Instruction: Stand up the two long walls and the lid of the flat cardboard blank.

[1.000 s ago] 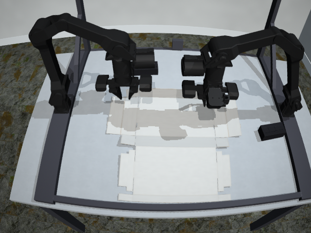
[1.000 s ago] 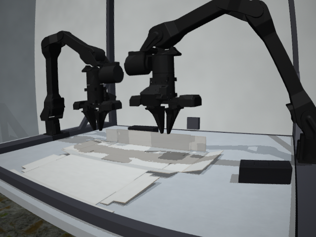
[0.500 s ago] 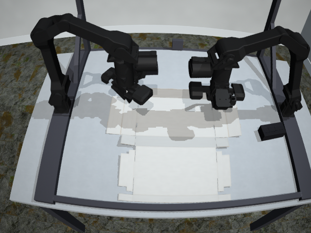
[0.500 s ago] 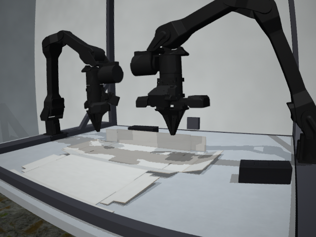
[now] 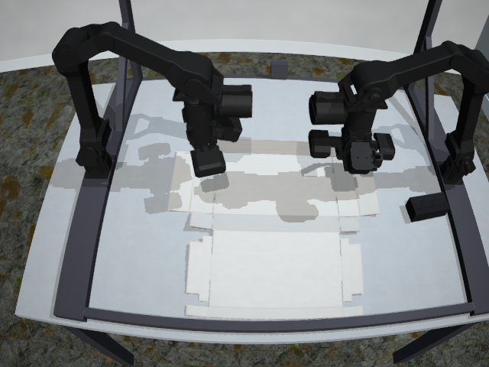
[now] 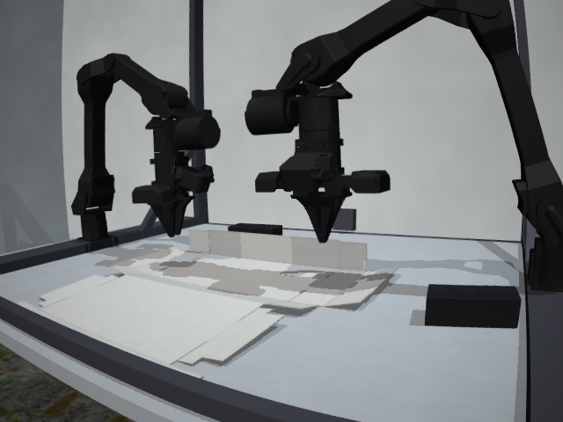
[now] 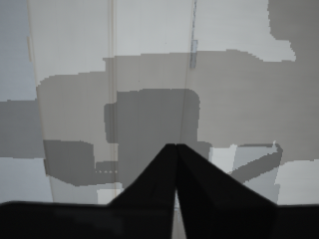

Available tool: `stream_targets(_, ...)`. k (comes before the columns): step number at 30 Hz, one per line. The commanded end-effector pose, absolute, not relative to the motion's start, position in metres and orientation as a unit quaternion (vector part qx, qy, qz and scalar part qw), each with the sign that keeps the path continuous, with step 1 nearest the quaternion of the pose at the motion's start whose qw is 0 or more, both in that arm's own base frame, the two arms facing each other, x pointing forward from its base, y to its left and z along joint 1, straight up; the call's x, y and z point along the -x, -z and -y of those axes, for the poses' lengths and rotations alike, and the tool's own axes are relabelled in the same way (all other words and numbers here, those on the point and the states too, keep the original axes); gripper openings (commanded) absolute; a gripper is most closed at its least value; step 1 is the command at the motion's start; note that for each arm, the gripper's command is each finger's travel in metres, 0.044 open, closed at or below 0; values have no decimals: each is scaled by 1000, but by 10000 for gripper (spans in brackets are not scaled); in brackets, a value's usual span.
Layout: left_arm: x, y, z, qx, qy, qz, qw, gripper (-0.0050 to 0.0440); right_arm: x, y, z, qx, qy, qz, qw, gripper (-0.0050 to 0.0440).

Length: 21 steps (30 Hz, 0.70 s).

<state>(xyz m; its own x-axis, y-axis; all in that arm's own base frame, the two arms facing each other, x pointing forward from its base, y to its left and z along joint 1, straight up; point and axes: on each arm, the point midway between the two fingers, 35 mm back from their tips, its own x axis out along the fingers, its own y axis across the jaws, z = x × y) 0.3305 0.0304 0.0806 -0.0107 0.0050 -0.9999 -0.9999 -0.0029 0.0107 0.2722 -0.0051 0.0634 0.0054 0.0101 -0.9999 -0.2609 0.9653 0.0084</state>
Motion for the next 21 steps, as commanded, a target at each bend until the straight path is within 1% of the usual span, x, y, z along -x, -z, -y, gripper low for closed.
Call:
stream_targets(1, -324, -88, -31, 503, -496, -494, 507, 0, -282, -67, 9, 13, -15, -698, 715, 97)
stream_targets(14, -301, -84, -32, 503, -496, -494, 507, 0, -290, -65, 18, -200, 193, -671, 687, 97)
stream_targets(16, -301, -84, -32, 503, -496, -494, 507, 0, -290, -65, 18, -200, 193, -671, 687, 97)
stream_targets(17, -300, -84, -32, 503, -496, -494, 507, 0, -291, -65, 19, -235, 227, -660, 676, 97)
stream_targets(21, -290, -82, -32, 503, -496, -494, 507, 0, -295, -64, 23, -298, 289, -636, 651, 97)
